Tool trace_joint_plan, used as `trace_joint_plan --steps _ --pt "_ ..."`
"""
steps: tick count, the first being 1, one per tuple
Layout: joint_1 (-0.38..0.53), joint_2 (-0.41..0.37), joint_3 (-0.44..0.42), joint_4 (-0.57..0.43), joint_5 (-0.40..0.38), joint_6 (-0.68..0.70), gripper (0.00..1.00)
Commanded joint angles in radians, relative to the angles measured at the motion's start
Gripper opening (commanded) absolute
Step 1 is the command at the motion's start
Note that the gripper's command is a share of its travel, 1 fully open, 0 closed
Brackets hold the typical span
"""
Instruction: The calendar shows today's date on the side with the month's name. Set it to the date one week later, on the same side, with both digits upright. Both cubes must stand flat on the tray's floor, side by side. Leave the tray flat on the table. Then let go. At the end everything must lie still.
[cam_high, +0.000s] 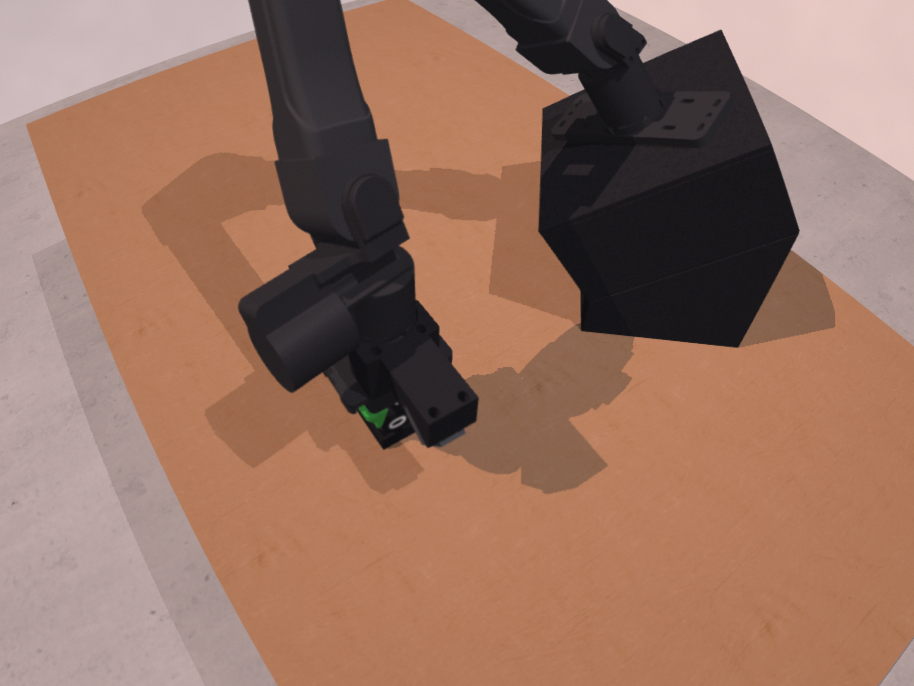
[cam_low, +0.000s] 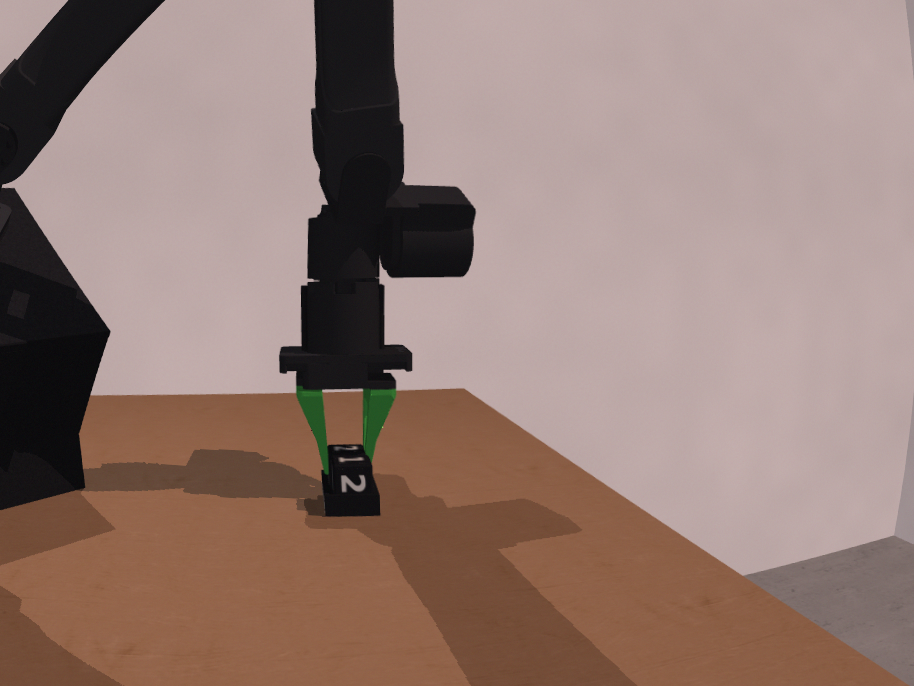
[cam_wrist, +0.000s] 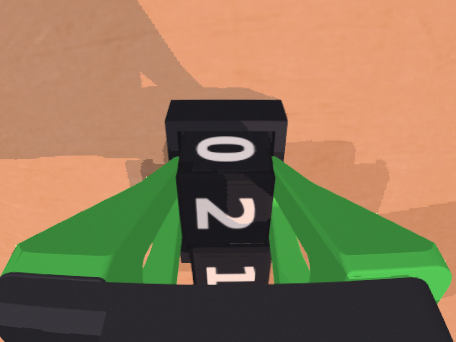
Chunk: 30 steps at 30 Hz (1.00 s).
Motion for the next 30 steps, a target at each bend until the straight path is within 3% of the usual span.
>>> trace_joint_plan --steps 1,16,30 --pt "0.006 -0.006 0.006 0.007 -0.014 -0.008 0.26" --pt "0.006 -0.006 0.006 0.007 -0.014 -0.007 0.45" --pt "0.021 -0.039 -0.002 -0.029 -0.011 0.011 0.45"
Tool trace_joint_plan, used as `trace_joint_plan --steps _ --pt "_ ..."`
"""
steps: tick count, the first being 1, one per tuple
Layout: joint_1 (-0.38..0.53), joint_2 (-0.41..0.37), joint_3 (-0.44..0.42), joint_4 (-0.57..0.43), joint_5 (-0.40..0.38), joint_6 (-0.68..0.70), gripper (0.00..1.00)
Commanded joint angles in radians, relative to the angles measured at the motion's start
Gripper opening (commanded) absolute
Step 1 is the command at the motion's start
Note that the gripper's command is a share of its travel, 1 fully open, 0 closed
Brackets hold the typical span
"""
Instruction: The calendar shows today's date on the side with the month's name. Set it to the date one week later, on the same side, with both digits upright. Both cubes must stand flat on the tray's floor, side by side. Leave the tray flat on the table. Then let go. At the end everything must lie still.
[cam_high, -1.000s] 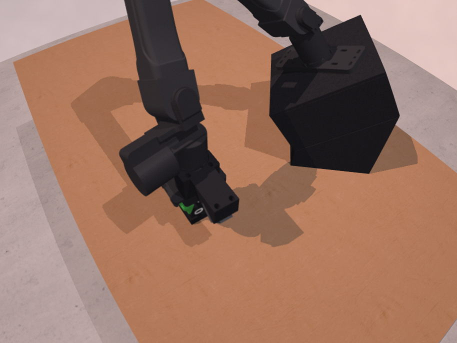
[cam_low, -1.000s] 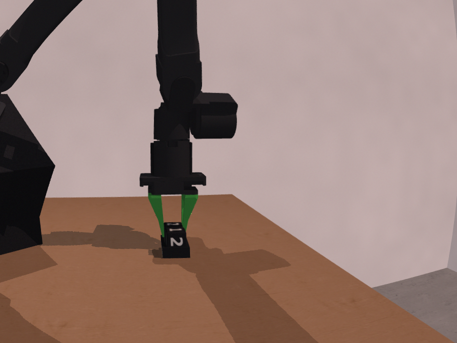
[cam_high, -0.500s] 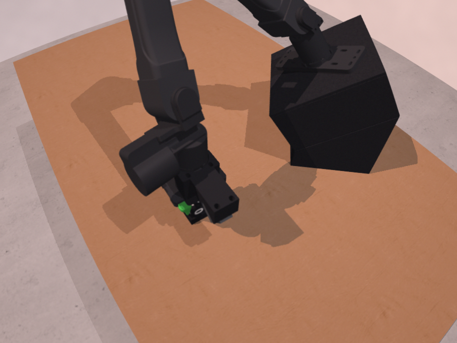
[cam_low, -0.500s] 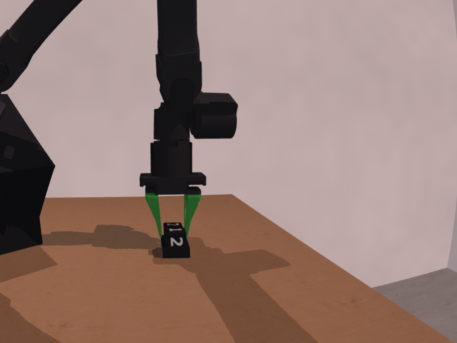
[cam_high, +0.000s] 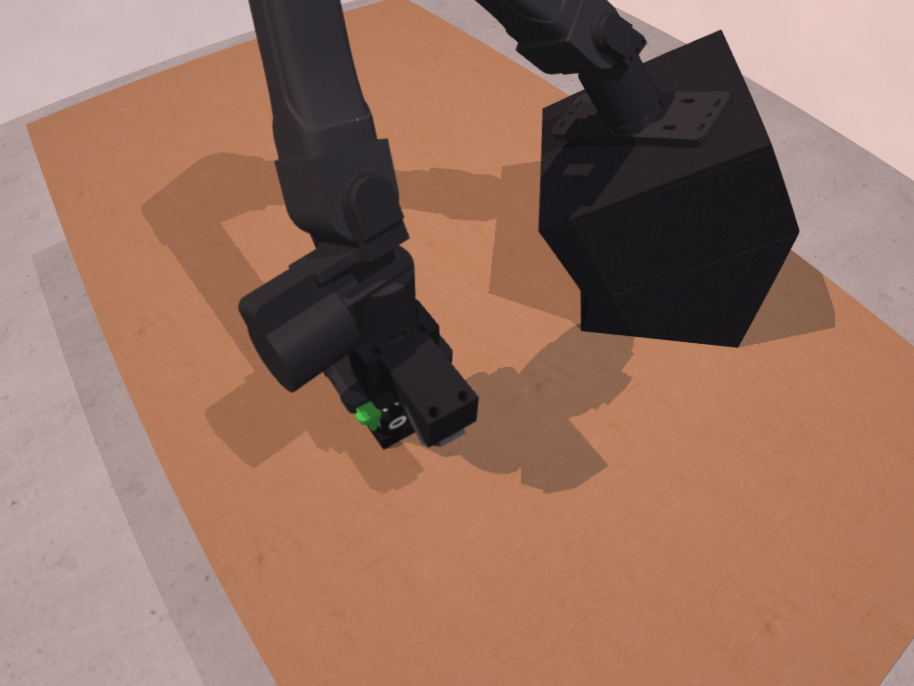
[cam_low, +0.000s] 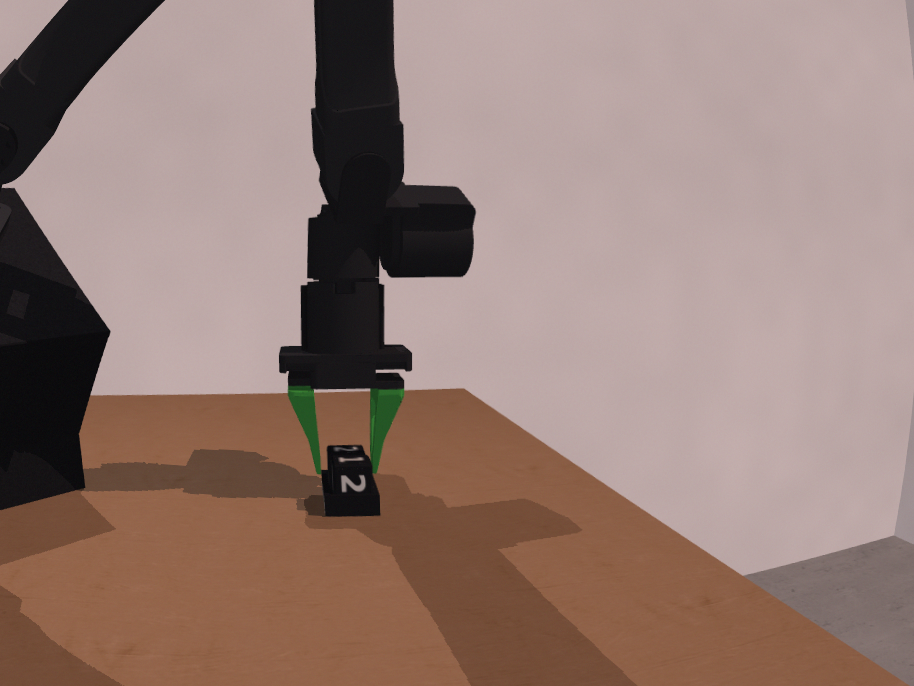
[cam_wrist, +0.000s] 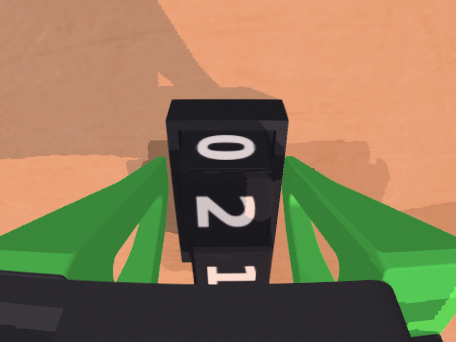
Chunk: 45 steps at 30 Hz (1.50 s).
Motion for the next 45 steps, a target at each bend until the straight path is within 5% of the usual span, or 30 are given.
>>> trace_joint_plan --steps 1,17,28,29,45 --pt "0.021 -0.039 -0.002 -0.027 -0.011 0.011 0.45" --pt "0.129 -0.241 0.043 -0.307 0.038 0.127 0.45" --pt "0.160 -0.272 0.063 -0.385 0.040 0.163 0.45" --pt "0.158 -0.272 0.060 -0.381 0.039 0.161 1.00" --pt "0.159 -0.268 0.061 -0.383 0.039 0.161 1.00"
